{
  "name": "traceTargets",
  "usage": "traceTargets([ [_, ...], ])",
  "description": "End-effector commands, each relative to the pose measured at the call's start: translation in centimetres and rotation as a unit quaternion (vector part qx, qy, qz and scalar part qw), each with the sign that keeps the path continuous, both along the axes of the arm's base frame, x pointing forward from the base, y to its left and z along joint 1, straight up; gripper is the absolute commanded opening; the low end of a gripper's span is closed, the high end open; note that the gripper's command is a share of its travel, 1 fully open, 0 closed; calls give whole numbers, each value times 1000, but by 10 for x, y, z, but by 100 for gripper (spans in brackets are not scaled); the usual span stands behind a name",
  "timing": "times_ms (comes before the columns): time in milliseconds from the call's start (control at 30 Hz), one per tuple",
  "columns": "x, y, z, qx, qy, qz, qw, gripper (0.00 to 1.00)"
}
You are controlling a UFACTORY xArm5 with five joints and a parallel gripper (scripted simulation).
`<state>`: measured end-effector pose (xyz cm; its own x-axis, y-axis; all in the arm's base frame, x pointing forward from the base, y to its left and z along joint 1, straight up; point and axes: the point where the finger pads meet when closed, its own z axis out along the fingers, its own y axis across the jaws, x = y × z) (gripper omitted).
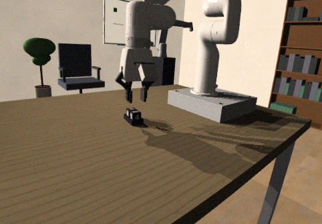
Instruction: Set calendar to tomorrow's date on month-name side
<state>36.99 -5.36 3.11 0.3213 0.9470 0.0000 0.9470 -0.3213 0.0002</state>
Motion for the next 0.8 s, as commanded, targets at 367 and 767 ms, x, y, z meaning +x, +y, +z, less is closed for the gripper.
traceTargets([
  [367,1,-1,-20,0,-1,0,1000,47],
  [767,2,-1,-27,0,-1,0,1000,47],
])
